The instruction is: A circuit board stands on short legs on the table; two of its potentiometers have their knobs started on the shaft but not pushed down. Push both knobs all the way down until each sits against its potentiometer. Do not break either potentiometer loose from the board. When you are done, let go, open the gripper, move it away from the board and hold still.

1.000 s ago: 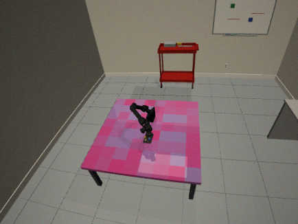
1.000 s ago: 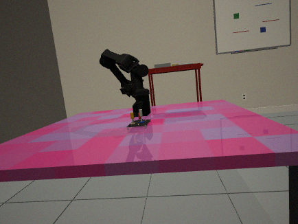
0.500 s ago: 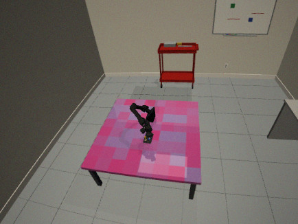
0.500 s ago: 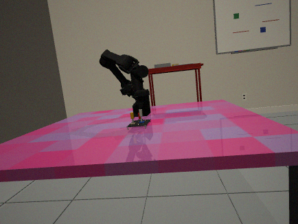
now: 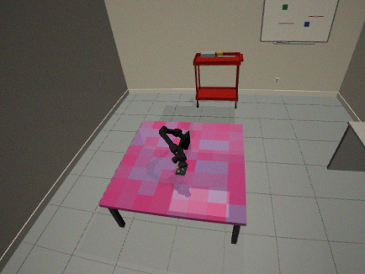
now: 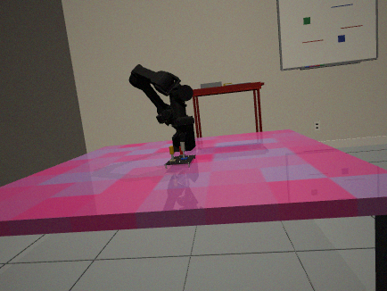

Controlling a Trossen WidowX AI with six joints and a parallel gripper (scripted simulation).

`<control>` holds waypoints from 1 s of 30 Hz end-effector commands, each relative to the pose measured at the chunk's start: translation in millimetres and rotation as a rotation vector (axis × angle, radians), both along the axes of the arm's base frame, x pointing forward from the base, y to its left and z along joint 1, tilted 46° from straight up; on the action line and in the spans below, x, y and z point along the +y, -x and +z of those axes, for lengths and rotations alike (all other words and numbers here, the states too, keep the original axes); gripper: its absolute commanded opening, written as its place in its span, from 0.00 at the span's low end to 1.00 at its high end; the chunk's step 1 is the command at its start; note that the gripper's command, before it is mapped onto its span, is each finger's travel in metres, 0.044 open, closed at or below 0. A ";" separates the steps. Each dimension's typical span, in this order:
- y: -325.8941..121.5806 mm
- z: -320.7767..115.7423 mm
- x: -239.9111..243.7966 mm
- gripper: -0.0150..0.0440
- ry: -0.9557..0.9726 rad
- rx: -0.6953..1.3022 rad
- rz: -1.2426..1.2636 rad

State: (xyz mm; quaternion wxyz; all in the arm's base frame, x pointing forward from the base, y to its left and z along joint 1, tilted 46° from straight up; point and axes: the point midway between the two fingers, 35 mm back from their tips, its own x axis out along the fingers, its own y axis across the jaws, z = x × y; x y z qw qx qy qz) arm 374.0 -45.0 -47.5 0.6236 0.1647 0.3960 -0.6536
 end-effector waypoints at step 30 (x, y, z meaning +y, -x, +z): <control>3.2 -11.1 -10.2 0.25 0.003 0.007 0.001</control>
